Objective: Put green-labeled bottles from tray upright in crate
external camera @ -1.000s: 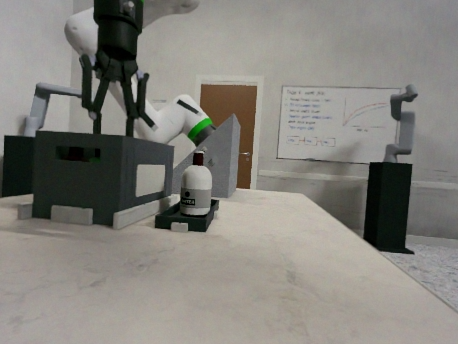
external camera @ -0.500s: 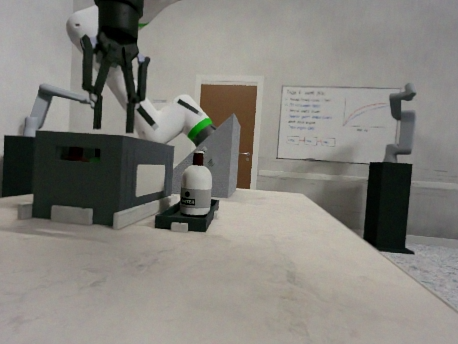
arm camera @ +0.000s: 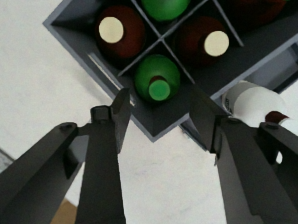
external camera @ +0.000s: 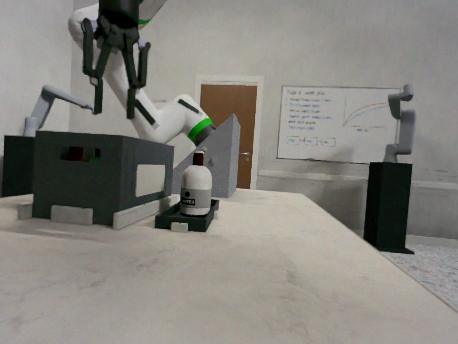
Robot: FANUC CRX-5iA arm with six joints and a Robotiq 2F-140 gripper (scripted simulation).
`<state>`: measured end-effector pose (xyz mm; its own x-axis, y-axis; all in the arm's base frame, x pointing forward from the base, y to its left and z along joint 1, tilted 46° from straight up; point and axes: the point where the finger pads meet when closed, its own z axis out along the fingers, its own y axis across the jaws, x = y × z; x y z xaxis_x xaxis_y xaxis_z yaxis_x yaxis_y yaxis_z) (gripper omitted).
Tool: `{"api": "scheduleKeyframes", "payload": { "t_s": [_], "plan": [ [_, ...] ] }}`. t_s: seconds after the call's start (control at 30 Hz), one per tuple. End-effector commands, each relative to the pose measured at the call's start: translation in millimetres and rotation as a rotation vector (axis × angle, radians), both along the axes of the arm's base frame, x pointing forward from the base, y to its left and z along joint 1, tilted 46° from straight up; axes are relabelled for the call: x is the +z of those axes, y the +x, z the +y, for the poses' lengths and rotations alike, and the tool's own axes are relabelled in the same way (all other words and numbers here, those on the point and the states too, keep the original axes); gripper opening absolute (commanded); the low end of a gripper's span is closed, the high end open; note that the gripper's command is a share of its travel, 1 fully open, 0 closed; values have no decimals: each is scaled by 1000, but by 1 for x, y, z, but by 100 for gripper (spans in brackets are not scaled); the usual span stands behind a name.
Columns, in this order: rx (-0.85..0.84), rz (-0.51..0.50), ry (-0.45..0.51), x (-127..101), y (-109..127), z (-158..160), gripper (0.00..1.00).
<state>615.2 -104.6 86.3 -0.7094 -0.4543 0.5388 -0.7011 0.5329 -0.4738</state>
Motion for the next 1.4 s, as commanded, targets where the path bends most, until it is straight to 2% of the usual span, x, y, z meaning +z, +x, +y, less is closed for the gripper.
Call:
{"api": "scheduleKeyframes", "payload": {
  "t_s": [0.0,0.43,0.47,1.37],
  "plan": [
    [1,-2,0,4,1,4,44],
    [1,-2,0,7,1,7,44],
    [1,-2,0,7,1,7,10],
    [1,-2,0,7,1,7,10]
  ]
}}
